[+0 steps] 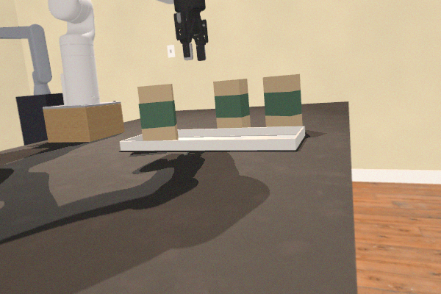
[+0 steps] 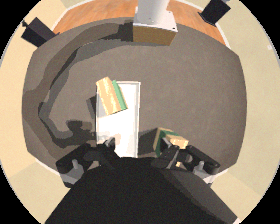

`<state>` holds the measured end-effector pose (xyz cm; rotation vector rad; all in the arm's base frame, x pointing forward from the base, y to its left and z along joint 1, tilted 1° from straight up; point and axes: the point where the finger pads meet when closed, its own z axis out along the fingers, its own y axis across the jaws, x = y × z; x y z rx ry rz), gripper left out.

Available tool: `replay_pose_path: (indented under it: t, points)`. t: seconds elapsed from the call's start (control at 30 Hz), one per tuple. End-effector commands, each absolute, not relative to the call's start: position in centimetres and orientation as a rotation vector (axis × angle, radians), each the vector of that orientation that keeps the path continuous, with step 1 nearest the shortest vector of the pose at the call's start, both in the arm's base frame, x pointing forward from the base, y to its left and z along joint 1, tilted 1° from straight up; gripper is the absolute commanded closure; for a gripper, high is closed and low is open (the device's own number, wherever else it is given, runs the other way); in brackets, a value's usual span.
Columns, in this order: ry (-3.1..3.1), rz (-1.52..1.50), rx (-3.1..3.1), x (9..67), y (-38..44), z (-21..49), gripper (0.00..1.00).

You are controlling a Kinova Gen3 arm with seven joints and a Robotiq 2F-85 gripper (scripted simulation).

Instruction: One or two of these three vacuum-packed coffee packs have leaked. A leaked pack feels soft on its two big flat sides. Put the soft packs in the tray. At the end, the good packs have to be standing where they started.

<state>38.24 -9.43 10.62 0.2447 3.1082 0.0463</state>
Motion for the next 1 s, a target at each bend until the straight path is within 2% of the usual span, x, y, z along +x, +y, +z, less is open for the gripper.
replay_pose_path:
  t: [0.0,0.43,0.97]
  points:
    - [3.114,0.034,0.265,40.5,-6.9,10.3,0.17]
    - [3.083,0.033,0.513,44.4,-1.7,10.3,0.17]
    - [3.077,0.032,0.545,44.9,-0.9,10.3,0.17]
